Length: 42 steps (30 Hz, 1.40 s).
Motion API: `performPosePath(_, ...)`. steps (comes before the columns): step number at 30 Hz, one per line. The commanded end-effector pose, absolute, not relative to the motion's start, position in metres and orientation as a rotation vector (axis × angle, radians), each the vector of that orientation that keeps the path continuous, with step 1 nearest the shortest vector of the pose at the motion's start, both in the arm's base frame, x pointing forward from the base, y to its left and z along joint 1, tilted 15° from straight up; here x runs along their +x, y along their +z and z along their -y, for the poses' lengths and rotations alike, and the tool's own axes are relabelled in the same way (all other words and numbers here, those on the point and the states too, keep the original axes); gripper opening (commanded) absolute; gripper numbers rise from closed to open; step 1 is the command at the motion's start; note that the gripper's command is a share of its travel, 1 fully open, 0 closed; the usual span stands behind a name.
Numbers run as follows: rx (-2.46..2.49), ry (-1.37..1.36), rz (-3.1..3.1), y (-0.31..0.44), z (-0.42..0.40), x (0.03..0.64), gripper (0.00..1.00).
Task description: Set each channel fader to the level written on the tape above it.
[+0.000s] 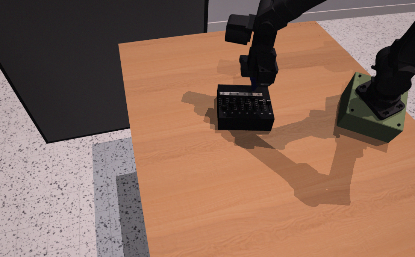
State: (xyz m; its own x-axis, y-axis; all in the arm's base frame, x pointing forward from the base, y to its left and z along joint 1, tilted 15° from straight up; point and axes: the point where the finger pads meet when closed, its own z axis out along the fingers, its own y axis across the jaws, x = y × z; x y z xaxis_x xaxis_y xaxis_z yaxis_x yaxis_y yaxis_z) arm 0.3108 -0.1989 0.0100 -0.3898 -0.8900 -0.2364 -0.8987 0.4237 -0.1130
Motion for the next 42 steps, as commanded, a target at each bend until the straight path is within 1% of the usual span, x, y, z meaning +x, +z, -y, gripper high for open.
performPosePath(1,-1.547,0.050,-2.422,0.006,0.205,0.310,0.00)
performPosePath(23,-1.549,0.042,-2.419,0.007,0.205,0.316,0.00)
performPosePath(39,-1.555,0.062,-2.420,-0.006,0.195,0.314,0.00)
performPosePath(42,-1.558,0.039,-2.412,-0.003,0.200,0.321,0.00)
